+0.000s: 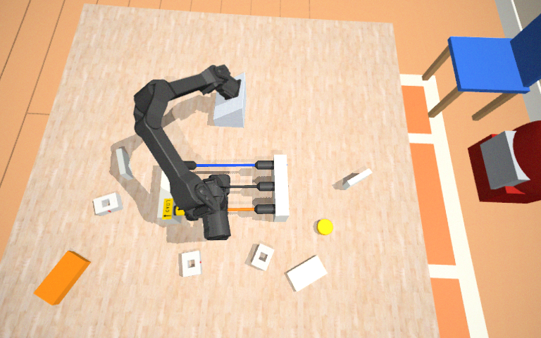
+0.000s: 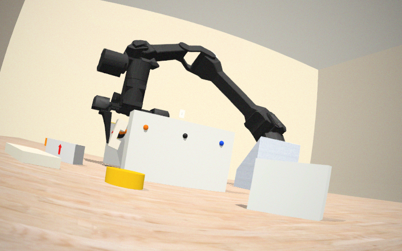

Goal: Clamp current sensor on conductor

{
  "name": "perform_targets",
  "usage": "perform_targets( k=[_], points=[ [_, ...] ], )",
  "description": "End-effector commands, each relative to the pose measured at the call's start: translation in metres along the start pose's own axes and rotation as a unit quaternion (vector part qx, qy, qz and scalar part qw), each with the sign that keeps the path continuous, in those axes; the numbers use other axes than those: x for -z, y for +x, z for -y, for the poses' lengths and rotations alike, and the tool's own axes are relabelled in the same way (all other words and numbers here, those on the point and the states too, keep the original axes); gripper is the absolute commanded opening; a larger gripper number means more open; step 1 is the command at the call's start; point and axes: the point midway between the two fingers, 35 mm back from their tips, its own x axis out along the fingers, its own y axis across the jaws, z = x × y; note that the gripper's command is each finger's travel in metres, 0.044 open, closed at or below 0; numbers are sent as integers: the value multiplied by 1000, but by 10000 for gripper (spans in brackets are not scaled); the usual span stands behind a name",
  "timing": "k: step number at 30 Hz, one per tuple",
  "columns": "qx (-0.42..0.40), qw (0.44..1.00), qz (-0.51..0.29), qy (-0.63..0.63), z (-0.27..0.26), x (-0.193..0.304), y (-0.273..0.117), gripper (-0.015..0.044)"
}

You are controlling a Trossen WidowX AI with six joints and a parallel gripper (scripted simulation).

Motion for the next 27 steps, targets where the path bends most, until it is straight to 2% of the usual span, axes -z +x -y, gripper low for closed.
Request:
perform_targets(
  k=[1,12,27],
  points=[
    [0,1000,0,1,0,0,0,287],
    [0,1000,0,1,0,0,0,0],
    [0,1000,0,1,0,0,0,0]
  ],
)
